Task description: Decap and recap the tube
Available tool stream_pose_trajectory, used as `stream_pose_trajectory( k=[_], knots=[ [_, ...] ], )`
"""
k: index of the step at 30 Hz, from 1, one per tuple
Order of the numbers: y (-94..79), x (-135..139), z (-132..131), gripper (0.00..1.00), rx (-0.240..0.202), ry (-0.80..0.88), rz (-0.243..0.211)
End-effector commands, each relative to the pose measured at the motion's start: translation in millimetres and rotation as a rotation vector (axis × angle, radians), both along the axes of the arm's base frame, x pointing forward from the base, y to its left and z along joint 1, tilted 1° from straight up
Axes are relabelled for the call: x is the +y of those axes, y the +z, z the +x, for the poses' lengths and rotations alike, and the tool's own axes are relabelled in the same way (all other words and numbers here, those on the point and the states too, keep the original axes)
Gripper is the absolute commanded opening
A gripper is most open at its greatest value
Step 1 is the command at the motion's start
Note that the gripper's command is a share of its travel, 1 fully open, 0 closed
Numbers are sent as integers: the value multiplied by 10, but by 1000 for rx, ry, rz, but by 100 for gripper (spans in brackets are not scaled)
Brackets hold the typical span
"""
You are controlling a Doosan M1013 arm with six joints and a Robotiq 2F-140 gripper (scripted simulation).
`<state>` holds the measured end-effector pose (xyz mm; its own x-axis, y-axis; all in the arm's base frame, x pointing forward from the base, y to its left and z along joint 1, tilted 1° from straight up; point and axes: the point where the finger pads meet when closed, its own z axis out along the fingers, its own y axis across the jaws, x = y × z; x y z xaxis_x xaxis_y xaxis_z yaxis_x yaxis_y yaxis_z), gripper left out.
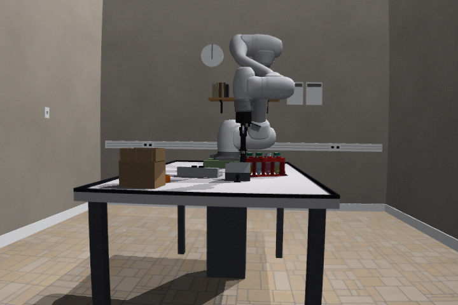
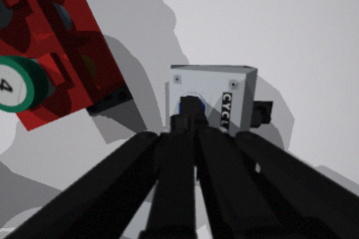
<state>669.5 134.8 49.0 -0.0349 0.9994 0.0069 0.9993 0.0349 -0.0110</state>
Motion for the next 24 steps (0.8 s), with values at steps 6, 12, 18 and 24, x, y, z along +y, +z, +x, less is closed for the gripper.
stream_pose_trajectory(
  k=[6, 12, 18, 24],
  knots=[
    [-5, 2, 4, 10, -1, 0, 1],
    [55, 1, 4, 10, -1, 0, 1],
    [236, 0, 6, 10, -1, 0, 1],
    [299, 0, 7, 10, -1, 0, 1]
  ],
)
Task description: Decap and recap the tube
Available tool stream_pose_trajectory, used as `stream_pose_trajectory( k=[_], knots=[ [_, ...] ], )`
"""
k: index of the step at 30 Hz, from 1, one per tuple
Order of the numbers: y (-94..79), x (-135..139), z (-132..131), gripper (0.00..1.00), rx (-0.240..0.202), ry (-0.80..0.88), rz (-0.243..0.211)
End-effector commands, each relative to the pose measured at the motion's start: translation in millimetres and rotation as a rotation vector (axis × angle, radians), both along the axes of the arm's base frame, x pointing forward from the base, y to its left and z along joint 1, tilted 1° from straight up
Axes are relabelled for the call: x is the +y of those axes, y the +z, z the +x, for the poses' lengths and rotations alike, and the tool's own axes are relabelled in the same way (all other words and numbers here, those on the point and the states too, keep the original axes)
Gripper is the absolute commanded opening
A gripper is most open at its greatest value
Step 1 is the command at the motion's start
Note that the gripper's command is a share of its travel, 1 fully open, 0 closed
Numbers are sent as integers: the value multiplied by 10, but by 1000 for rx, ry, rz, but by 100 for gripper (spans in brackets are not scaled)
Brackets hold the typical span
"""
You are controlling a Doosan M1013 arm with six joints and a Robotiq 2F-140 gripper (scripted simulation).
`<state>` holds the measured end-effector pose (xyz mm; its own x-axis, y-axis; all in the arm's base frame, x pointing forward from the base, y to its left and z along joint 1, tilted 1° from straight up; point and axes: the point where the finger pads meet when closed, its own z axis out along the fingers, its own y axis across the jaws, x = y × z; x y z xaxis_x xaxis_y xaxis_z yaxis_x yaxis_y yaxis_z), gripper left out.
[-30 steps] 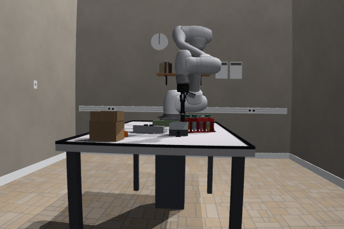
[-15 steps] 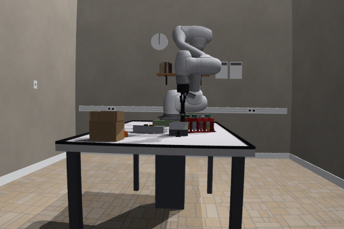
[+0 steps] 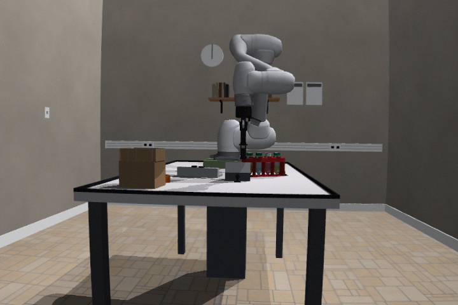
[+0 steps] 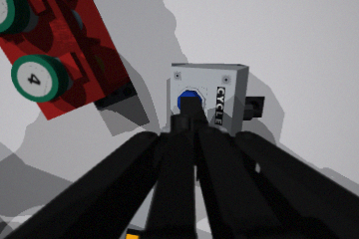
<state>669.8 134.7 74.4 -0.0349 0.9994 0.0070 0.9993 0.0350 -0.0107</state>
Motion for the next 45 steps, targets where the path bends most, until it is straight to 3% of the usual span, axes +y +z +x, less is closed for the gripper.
stream_pose_trajectory(
  k=[1, 4, 5, 8, 13, 15, 28, 30, 33, 45],
  knots=[
    [46, 1, 4, 10, -1, 0, 0],
    [46, 1, 4, 10, -1, 0, 0],
    [37, -77, -26, 100, -2, 83, 1],
    [12, -300, -113, 100, -3, 303, 4],
    [0, -407, -155, 100, -4, 419, 4],
    [-17, -560, -215, 100, -5, 584, 5],
    [-72, -1057, -410, 100, -7, 1121, 9],
    [-72, -1057, -410, 100, -7, 1121, 9],
    [-98, -1284, -498, 100, -8, 1316, 11],
    [-177, -1999, -778, 100, -10, 1335, 14]
  ],
)
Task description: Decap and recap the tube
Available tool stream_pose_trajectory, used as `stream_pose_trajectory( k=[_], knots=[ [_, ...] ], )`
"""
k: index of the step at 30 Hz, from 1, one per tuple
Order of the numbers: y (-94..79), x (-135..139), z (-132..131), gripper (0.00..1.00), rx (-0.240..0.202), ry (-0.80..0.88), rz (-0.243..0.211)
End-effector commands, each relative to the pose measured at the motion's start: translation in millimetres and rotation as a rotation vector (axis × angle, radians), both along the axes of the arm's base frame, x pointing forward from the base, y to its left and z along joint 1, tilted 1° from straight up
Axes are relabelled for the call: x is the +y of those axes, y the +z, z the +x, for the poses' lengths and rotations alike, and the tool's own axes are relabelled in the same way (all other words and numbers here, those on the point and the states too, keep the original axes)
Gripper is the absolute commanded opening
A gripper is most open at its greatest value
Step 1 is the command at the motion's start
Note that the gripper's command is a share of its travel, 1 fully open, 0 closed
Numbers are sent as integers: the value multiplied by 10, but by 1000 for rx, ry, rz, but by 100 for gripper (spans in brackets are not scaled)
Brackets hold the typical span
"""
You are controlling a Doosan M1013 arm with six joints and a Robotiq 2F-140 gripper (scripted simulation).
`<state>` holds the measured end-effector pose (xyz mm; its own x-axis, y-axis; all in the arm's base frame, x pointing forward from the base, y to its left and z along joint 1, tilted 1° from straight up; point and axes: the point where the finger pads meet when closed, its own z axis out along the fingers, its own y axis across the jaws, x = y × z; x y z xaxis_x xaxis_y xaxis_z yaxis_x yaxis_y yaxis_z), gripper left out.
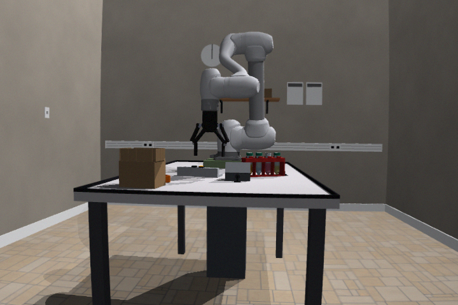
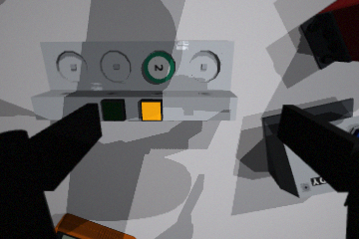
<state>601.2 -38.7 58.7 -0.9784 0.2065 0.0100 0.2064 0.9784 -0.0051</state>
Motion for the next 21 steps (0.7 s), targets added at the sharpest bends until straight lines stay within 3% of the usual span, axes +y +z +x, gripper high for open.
stream_pose_trajectory(
  k=[1, 5, 21],
  knots=[
    [-21, -264, -92, 100, -1, 7, 10],
    [-43, -463, -170, 100, -1, 7, 10],
    [-43, -463, -169, 100, -1, 7, 10]
  ],
)
